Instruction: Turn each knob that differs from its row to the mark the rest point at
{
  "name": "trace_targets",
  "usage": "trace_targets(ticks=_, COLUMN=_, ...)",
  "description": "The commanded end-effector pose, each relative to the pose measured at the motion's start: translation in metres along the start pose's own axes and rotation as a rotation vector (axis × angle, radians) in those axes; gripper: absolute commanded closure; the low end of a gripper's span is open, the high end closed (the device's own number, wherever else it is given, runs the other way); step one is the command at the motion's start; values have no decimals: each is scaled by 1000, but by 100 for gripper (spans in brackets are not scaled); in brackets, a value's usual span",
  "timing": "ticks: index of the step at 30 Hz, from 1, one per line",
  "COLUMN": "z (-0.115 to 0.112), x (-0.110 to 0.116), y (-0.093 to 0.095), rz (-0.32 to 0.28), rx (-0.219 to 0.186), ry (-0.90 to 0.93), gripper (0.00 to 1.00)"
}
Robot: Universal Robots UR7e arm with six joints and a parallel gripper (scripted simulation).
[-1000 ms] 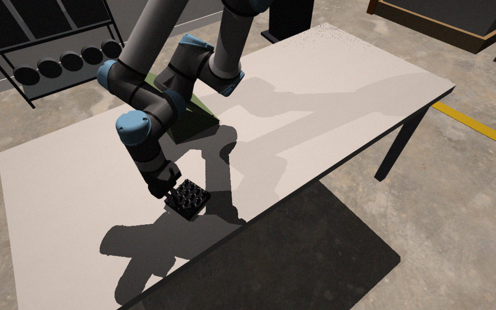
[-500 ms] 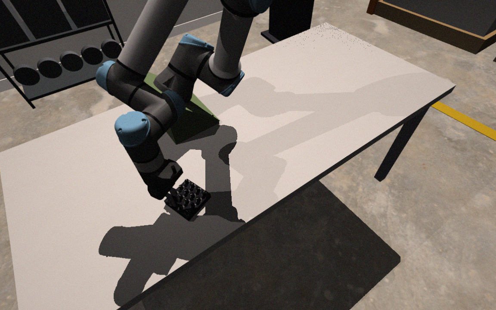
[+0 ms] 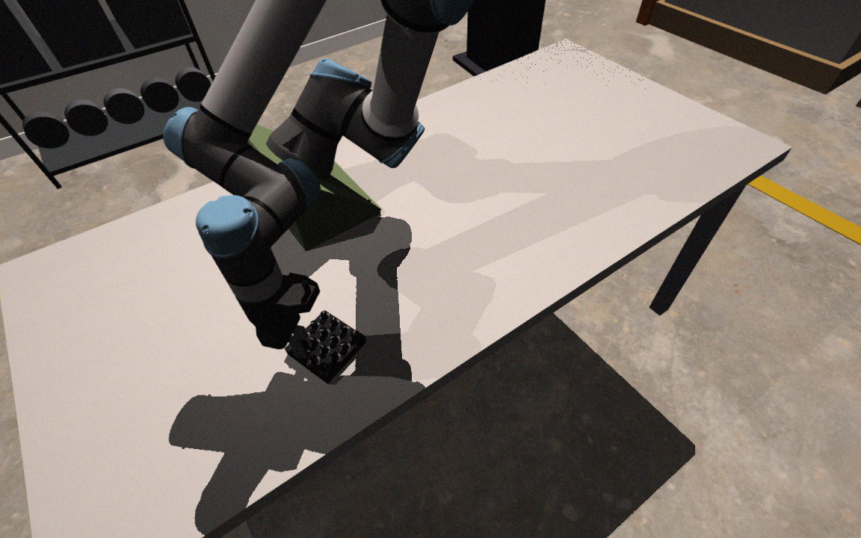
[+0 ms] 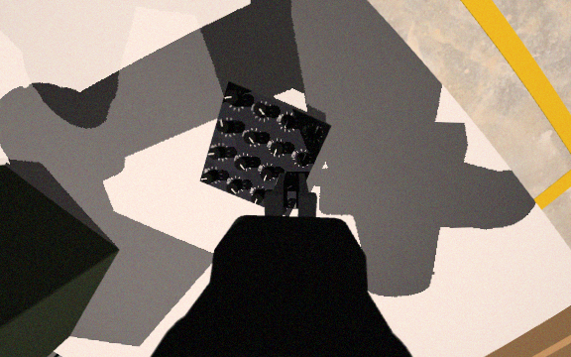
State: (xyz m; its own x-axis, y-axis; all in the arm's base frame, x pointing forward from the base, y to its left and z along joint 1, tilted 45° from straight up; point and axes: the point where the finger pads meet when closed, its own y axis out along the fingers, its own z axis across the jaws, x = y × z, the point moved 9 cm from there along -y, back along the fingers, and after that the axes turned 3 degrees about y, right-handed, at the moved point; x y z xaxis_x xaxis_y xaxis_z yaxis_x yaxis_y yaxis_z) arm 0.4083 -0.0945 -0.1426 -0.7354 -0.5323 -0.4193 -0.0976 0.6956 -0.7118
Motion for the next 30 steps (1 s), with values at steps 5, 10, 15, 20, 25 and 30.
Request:
trace_targets(ticks=5, z=1, x=-1, y=1, rz=1, rx=-4, ry=-187, gripper=70)
trace_targets(ticks=10, z=1, x=-1, y=1, rz=2, rx=-3, ry=-299, gripper=70)
trace_targets(ticks=15, z=1, x=-1, y=1, rz=2, rx=-3, ry=-413, gripper=70)
trace_targets(ticks=20, z=1, x=-1, y=1, rz=2, rx=-3, ry=-481, gripper=70)
trace_targets(ticks=25, z=1, x=-1, y=1, rz=2, rx=-3, ry=-594, gripper=70)
trace_targets(ticks=30, z=1, x=-1, y=1, rz=2, rx=-3, ry=-703, gripper=70)
